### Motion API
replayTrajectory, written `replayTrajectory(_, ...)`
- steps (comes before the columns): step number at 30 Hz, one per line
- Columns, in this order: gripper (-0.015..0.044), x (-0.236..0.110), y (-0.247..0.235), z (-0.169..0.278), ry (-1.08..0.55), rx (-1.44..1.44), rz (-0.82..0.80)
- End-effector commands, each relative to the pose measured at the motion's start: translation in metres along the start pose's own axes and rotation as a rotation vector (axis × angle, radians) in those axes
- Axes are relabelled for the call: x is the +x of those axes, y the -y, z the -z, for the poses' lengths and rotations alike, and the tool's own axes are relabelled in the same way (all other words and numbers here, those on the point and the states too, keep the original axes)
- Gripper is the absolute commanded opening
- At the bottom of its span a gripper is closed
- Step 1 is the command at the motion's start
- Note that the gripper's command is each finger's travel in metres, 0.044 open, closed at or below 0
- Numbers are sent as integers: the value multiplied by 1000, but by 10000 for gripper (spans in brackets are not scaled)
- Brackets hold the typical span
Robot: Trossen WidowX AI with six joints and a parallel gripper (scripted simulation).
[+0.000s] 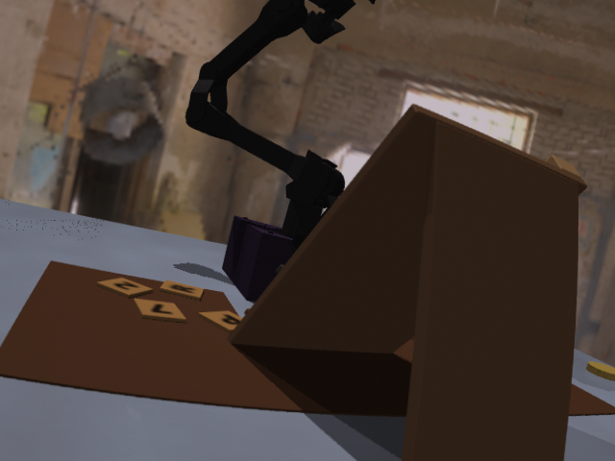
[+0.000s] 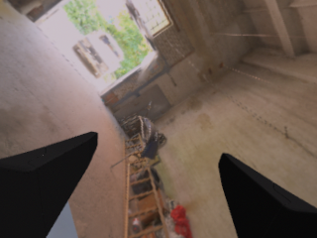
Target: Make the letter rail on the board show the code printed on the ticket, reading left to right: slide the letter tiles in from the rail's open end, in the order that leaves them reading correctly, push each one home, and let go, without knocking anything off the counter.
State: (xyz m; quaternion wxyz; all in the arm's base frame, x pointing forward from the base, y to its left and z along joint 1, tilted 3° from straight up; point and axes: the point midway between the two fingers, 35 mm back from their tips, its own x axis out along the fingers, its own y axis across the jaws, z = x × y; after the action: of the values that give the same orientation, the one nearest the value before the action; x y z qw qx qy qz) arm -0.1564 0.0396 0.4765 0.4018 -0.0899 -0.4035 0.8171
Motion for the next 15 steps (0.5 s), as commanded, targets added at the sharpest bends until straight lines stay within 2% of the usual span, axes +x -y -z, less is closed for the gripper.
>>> replayTrajectory(1,426,1,2,2,-5,4,6)
replayTrajectory(8,440,3,57,91,-194,139,266)
replayTrajectory(15,440,-40,102,193,-412,283,587)
